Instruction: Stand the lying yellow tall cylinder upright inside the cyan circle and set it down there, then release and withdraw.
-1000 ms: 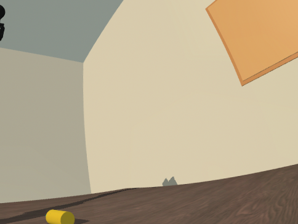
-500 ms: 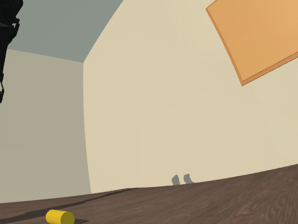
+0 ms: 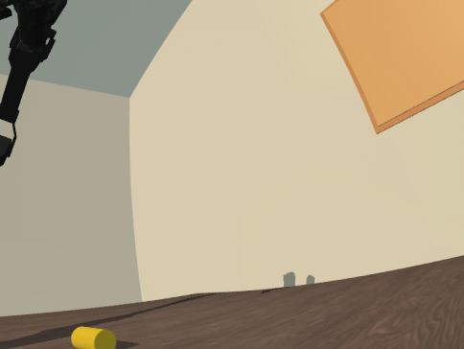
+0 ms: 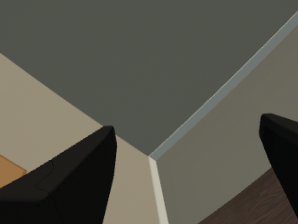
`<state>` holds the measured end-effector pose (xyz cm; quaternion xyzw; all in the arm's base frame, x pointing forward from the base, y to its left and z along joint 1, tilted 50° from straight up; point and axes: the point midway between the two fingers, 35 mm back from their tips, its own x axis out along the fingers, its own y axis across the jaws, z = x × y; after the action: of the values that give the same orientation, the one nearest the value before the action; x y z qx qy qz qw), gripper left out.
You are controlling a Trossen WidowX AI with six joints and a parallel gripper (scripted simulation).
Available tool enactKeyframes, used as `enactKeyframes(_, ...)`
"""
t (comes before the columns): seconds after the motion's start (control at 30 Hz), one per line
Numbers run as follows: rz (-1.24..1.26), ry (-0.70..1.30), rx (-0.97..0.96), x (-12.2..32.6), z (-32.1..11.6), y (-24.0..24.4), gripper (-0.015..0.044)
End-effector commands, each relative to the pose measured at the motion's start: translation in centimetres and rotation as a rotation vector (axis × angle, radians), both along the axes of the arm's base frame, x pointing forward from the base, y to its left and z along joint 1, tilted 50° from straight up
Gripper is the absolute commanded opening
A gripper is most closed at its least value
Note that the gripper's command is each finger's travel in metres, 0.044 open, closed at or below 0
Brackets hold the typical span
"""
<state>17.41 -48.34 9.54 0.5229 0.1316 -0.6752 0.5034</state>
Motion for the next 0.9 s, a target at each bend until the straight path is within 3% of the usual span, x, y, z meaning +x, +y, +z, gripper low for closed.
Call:
enactKeyframes(0.0, 0.132, 0.025, 0.115, 2.2, -2.9, 2.6, 0.0309)
enactKeyframes(0.87, 0.768, 0.075, 0.713, 9.3, -13.7, 20.5, 0.0309)
